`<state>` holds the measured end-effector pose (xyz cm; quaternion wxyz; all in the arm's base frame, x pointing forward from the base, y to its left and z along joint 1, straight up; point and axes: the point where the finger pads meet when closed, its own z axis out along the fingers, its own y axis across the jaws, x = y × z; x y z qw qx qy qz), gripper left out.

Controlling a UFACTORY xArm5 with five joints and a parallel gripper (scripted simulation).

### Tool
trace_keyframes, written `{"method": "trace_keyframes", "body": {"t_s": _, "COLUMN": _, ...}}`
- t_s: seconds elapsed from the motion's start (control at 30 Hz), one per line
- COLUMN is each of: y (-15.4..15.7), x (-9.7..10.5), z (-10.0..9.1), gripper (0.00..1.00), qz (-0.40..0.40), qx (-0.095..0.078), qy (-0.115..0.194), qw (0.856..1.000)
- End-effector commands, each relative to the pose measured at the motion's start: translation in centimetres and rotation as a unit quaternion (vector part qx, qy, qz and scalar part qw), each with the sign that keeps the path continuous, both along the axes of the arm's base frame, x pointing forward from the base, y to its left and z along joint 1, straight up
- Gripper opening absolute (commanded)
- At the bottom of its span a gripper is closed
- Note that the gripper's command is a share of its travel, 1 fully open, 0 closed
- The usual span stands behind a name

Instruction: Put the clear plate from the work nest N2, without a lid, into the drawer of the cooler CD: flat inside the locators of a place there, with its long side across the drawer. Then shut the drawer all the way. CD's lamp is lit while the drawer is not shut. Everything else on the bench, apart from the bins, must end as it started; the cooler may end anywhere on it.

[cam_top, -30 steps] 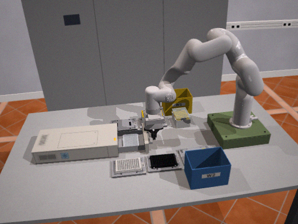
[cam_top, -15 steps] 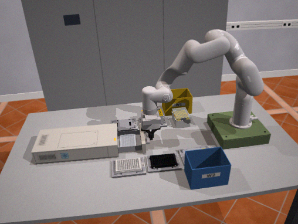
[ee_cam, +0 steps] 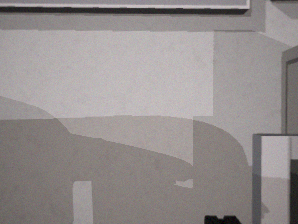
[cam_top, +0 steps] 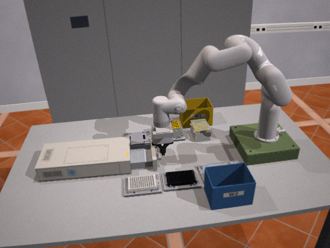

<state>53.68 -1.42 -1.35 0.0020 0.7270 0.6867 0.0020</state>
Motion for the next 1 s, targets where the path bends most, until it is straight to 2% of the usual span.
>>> {"method": "trace_keyframes", "body": {"t_s": 0.0, "y": 0.0, "x": 0.9, "z": 0.2, "gripper": 0.00, "qz": 0.000, "qx": -0.003, "qy": -0.002, "qw": 1.000}}
{"method": "trace_keyframes", "body": {"t_s": 0.13, "y": 0.0, "x": 0.9, "z": 0.2, "gripper": 0.00, "qz": 0.000, "qx": -0.003, "qy": -0.002, "qw": 1.000}}
{"method": "trace_keyframes", "body": {"t_s": 0.97, "y": -0.3, "x": 4.8, "z": 0.3, "gripper": 0.00, "qz": 0.000, "qx": -0.003, "qy": -0.002, "qw": 1.000}}
